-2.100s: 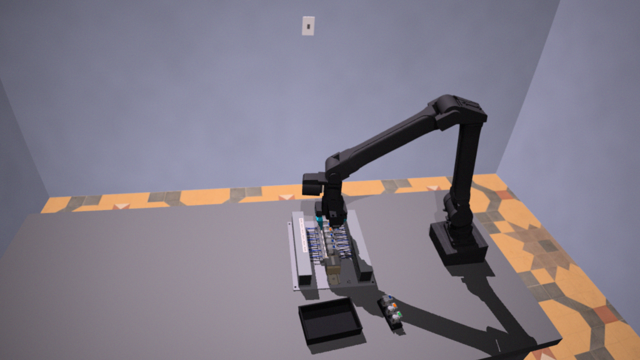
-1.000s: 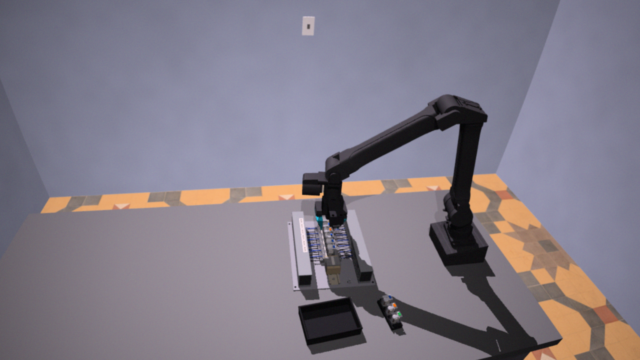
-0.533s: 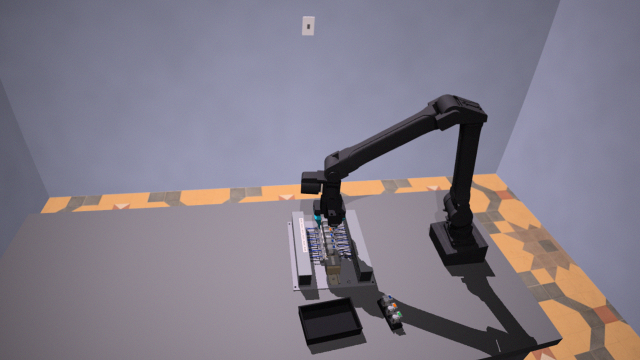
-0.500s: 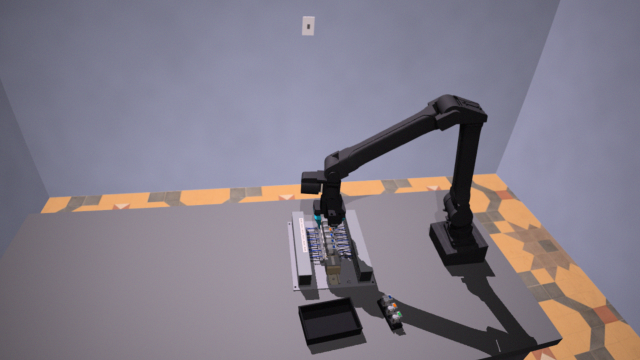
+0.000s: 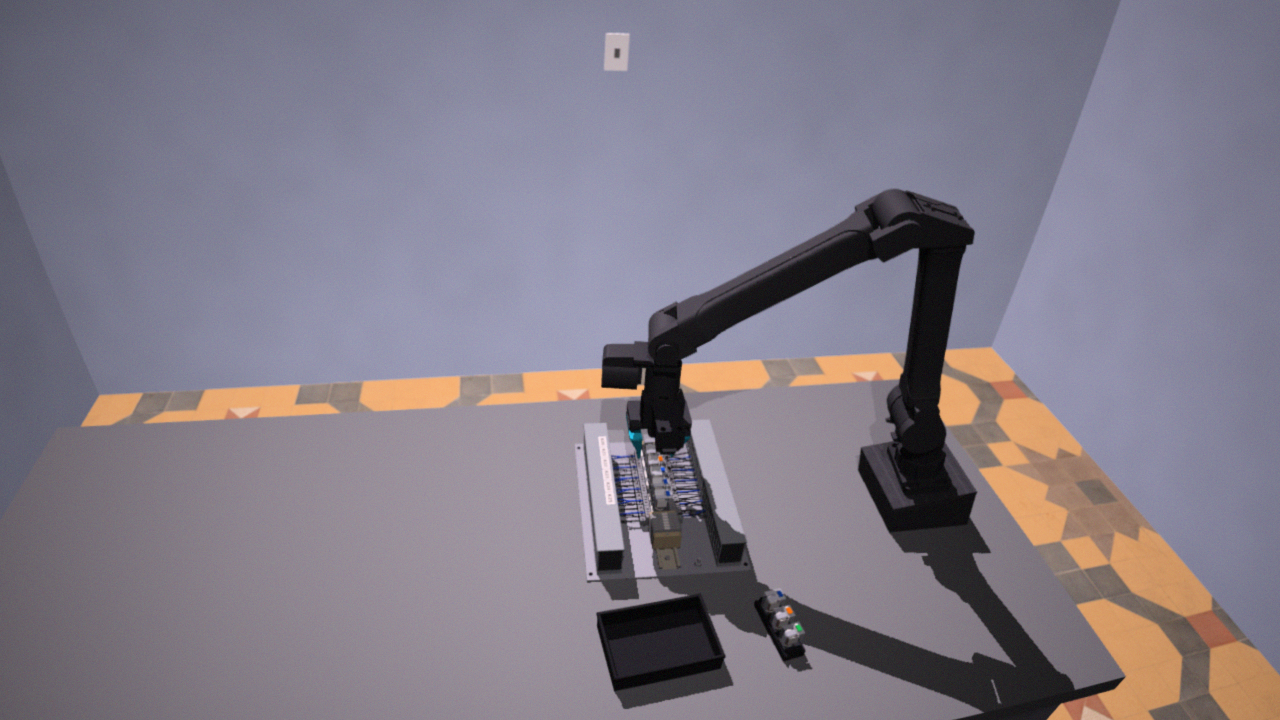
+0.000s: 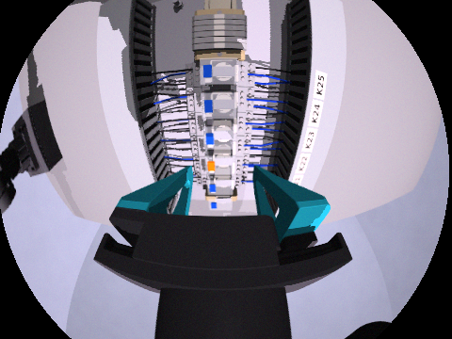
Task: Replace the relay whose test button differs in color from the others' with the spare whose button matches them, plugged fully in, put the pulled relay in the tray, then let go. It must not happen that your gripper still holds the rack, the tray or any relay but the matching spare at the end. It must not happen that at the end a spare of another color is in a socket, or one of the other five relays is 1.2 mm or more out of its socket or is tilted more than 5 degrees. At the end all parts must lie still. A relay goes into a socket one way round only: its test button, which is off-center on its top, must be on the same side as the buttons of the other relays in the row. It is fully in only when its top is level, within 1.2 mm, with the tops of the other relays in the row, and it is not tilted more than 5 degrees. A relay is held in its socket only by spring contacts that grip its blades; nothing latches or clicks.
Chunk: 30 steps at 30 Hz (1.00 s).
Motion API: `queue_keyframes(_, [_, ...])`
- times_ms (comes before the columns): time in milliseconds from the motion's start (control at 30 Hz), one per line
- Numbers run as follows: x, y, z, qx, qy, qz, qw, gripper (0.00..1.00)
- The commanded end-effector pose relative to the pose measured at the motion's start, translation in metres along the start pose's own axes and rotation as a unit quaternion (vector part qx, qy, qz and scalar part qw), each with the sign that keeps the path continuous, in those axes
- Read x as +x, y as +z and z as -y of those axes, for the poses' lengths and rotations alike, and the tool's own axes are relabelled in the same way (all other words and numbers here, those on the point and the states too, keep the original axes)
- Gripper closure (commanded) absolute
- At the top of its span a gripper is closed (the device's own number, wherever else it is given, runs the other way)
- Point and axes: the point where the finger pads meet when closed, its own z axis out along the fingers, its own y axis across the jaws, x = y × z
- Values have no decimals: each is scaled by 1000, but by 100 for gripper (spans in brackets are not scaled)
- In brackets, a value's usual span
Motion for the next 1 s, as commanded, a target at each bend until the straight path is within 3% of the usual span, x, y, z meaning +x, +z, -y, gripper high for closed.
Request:
queue_keyframes(0, [-4,-3,10,10,-1,1,1000,41])
queue_keyframes(733, [-4,-1,5,11,-1,1,1000,41])
queue_keyframes(967, [-3,-7,11,21,-2,0,1000,41])
